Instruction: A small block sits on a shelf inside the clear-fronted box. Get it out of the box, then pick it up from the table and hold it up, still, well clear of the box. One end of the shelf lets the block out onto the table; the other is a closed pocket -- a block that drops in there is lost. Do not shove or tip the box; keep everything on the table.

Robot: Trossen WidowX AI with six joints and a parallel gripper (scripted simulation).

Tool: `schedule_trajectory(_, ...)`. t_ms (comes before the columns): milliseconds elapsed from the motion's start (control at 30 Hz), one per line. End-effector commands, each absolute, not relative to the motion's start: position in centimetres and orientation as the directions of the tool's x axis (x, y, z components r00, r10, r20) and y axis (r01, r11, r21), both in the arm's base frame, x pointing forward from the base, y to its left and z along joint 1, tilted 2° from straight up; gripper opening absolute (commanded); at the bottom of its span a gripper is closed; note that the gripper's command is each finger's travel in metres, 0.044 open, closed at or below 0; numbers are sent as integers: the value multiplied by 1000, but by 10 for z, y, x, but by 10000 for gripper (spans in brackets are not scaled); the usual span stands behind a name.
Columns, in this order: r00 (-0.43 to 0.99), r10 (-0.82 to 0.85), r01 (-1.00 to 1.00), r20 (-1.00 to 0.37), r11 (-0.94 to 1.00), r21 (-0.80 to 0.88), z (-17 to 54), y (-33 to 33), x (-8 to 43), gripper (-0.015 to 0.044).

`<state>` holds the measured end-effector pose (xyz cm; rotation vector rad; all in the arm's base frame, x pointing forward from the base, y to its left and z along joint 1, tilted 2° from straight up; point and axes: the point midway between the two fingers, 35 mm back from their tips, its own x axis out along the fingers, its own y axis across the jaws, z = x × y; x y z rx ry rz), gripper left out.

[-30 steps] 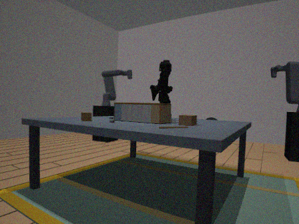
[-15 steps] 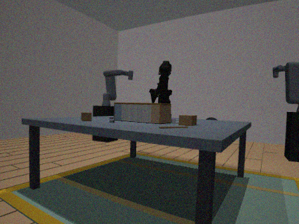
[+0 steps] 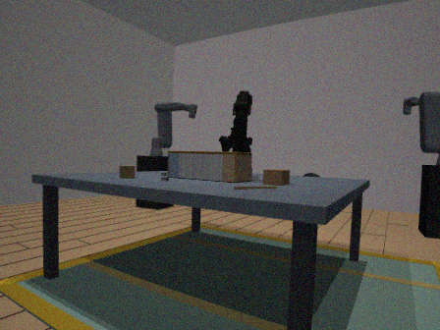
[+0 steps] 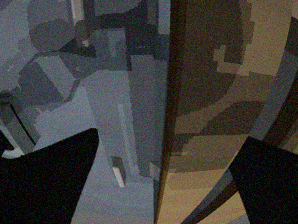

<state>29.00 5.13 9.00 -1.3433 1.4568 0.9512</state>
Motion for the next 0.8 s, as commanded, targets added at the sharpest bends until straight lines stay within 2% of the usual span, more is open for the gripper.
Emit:
schedule_trajectory(0,-2,-300,-994,-954,106,-32,81,50,289,400)
schedule_trajectory(767,3,-296,-993,-955,109,-37,74,23,286,400)
